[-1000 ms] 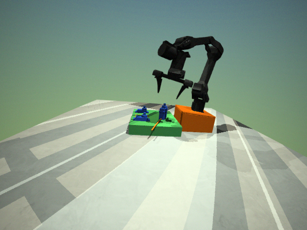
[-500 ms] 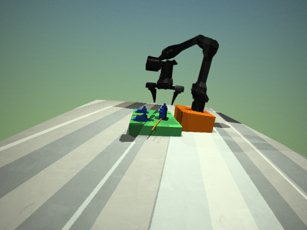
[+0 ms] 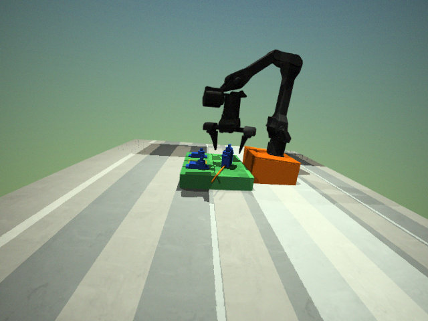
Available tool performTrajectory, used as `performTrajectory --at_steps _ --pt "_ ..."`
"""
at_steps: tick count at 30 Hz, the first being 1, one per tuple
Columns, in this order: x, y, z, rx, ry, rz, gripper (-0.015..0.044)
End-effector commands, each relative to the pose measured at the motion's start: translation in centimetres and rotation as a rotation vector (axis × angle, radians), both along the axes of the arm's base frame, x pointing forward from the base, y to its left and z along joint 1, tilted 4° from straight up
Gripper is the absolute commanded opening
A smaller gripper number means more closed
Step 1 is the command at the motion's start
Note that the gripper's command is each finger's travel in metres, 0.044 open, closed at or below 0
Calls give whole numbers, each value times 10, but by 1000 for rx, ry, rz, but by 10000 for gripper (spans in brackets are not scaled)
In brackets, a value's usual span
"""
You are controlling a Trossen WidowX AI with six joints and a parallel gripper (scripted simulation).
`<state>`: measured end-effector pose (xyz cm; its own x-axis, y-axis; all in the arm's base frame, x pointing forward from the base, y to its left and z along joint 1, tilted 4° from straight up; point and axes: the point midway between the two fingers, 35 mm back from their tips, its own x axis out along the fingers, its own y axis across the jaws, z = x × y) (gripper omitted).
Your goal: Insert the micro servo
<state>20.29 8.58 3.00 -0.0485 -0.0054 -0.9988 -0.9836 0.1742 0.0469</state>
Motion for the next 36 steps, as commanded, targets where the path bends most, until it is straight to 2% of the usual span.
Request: performTrajectory --at_steps 1,4,16,21,25,30,36 --pt "-1 1 -6 5 1 2 440" --pt "-1 1 -9 5 1 2 440" --pt "-1 1 -9 5 1 2 125" --pt "-1 1 -9 5 1 2 92" --pt "0 1 0 5 1 2 0" --pt "-5 -1 20 4 1 2 0" --pt "-6 -2 22 4 2 2 0"
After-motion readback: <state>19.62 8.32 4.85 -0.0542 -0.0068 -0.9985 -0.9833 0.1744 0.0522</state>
